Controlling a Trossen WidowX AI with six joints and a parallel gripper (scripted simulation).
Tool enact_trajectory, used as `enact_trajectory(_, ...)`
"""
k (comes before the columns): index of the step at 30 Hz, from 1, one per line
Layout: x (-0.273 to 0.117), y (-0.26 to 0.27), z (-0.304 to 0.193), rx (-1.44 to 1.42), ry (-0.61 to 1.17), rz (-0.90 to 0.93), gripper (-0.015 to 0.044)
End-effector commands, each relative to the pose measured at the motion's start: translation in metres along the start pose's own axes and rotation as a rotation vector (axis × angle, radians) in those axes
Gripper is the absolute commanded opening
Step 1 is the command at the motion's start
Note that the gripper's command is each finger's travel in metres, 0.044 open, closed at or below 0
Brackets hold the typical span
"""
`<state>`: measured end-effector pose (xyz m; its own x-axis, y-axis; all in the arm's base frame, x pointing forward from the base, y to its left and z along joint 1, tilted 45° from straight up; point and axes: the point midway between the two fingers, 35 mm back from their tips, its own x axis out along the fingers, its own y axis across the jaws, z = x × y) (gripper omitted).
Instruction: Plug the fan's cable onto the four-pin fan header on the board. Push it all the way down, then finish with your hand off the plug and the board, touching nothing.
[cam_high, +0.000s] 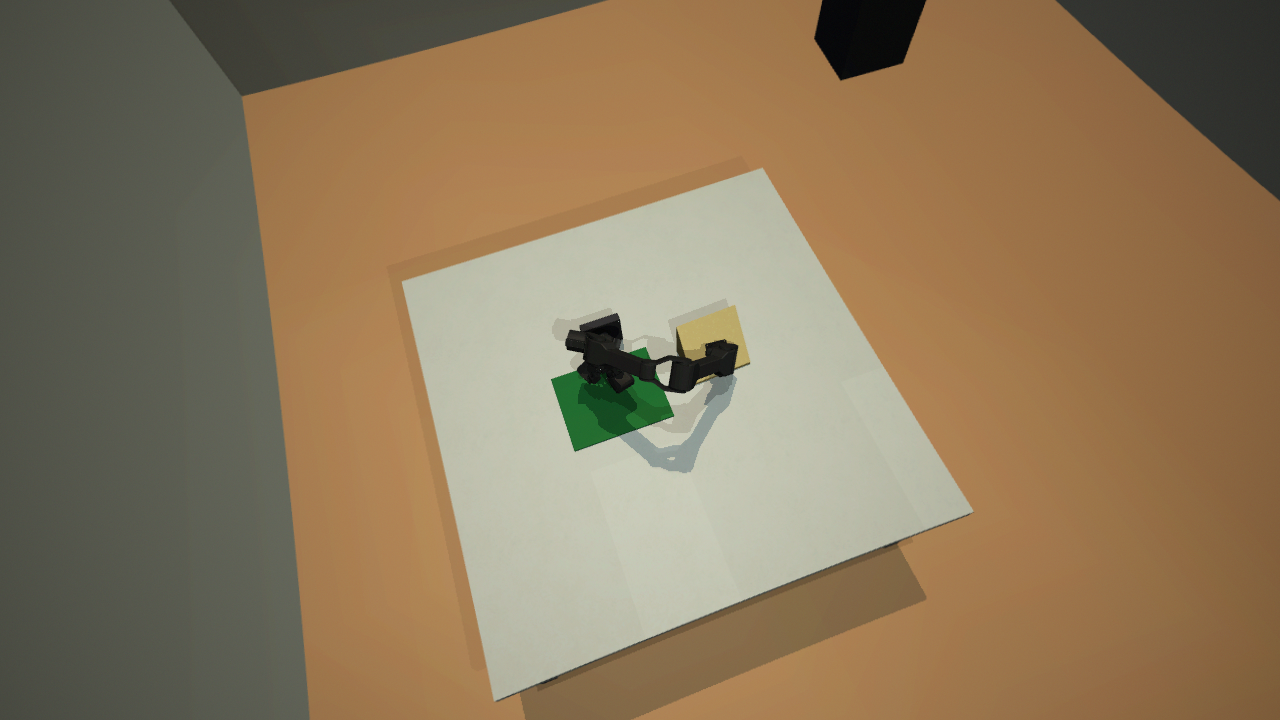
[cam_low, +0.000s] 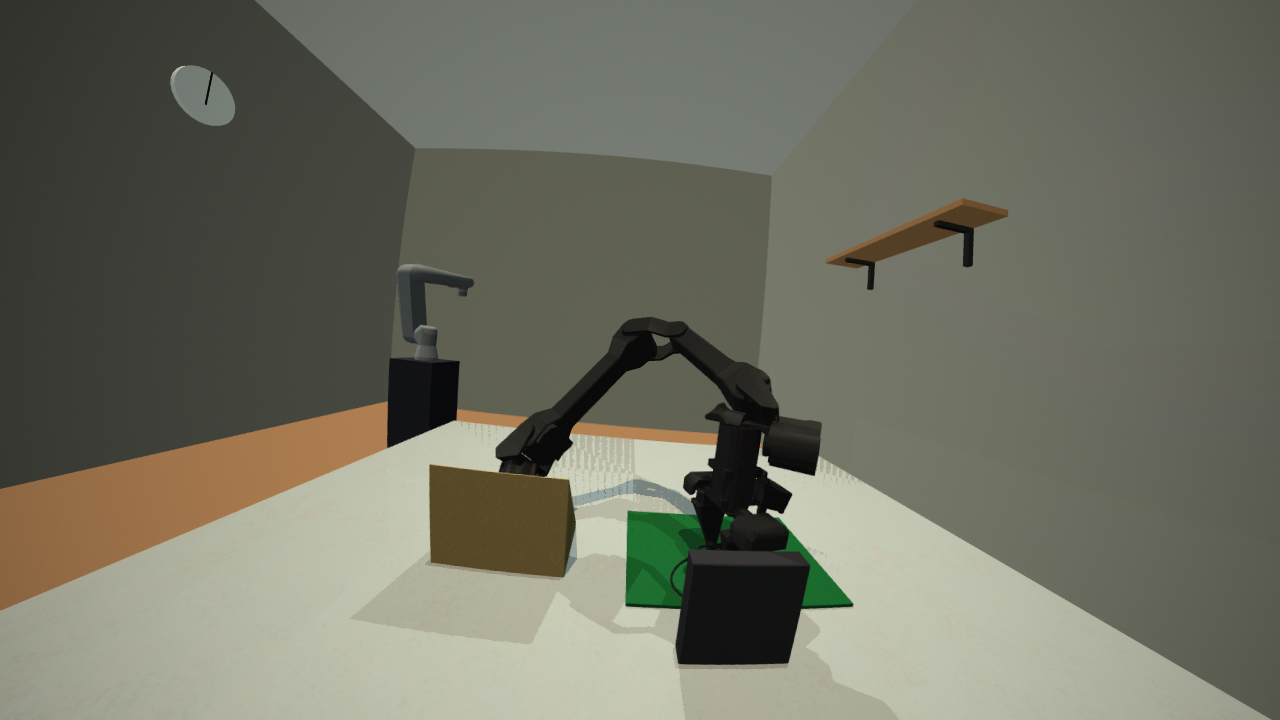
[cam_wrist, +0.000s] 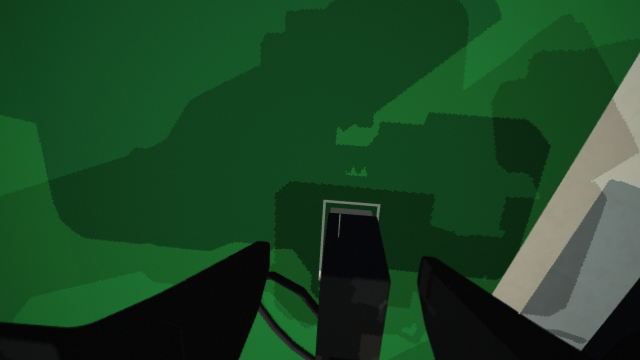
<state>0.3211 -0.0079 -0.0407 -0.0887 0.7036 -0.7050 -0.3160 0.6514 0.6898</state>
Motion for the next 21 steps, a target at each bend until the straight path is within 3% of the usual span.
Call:
enact_trajectory(1, -0.039, -0.003, 0.001, -0.002, -0.009, -0.01, 0.026)
enact_trajectory(9, -0.052, -0.002, 0.007, -0.002, -0.01, -0.01, 0.026)
enact_trajectory(21, -0.053, 0.016, 0.118, -0.006, -0.014, -0.008, 0.026)
